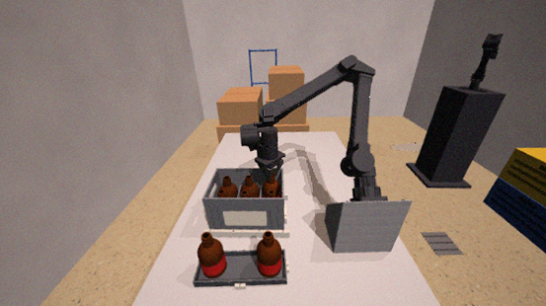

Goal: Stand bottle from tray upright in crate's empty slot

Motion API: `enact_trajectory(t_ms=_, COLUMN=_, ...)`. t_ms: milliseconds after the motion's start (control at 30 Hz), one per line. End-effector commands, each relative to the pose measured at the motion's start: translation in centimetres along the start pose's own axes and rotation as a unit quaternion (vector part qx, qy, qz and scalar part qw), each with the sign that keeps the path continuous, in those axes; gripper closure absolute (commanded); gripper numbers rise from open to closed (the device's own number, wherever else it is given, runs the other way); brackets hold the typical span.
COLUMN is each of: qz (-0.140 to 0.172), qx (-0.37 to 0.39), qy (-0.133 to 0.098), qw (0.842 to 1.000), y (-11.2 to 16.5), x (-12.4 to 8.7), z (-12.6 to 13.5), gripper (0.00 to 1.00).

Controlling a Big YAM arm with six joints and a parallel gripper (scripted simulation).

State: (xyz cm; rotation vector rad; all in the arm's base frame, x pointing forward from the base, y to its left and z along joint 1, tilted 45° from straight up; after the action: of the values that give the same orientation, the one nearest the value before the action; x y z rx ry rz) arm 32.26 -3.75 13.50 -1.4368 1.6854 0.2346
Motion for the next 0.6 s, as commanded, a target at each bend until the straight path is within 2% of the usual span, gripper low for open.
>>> enact_trajectory(t_ms=0, qz=-0.003, qx=0.004, qy=-0.002, qw=1.0, y=-0.78, x=0.19, z=-0.13, gripper=1.0)
enact_trajectory(t_ms=567, qz=-0.002, qx=0.003, qy=-0.001, qw=1.0, y=-0.72, x=0.98, z=-0.11, gripper=1.0)
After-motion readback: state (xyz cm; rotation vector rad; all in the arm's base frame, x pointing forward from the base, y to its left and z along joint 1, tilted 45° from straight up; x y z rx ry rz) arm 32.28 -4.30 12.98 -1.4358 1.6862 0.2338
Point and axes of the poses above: the point where the finger pads meet when closed, its own x axis out along the fingers, its own z axis across the jaws, y = z × x, the point moved 4 cm from there along -x, back along the fingers, and after that the axes turned 11 degrees about -x, right-handed, at the moved point
